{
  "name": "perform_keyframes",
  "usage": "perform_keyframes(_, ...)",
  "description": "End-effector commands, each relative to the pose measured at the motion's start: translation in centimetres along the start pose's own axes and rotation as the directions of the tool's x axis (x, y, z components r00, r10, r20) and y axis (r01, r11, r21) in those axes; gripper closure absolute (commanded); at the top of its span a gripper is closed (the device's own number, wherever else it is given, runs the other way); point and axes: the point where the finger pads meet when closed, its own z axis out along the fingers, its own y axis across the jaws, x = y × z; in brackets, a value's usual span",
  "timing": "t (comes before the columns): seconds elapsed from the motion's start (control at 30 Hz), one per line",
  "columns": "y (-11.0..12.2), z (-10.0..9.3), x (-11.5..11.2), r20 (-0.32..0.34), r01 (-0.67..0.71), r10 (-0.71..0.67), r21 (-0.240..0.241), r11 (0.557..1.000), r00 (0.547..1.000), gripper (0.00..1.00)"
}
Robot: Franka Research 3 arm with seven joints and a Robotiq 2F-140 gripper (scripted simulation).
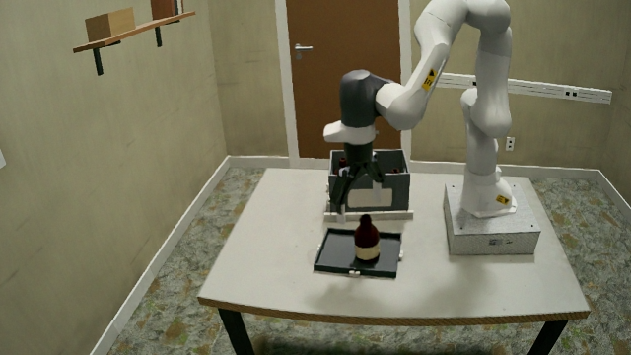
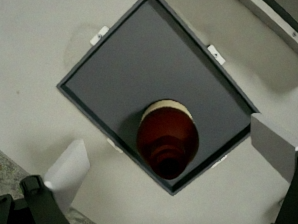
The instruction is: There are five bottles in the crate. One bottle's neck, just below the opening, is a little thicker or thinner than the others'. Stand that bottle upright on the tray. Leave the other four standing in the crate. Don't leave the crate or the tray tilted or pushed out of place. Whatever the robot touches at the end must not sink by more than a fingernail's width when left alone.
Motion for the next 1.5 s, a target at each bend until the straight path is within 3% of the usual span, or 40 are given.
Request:
perform_keyframes(0.0,0.0,0.1,0.1,-0.003,-0.002,0.002,0.0,1.0,1.0,0.0)
perform_keyframes(1.13,0.0,-0.3,0.1,-0.003,-0.002,0.002,0.0,1.0,1.0,0.0)
perform_keyframes(1.47,0.0,-1.7,0.1,-0.003,-0.002,0.002,0.0,1.0,1.0,0.0)
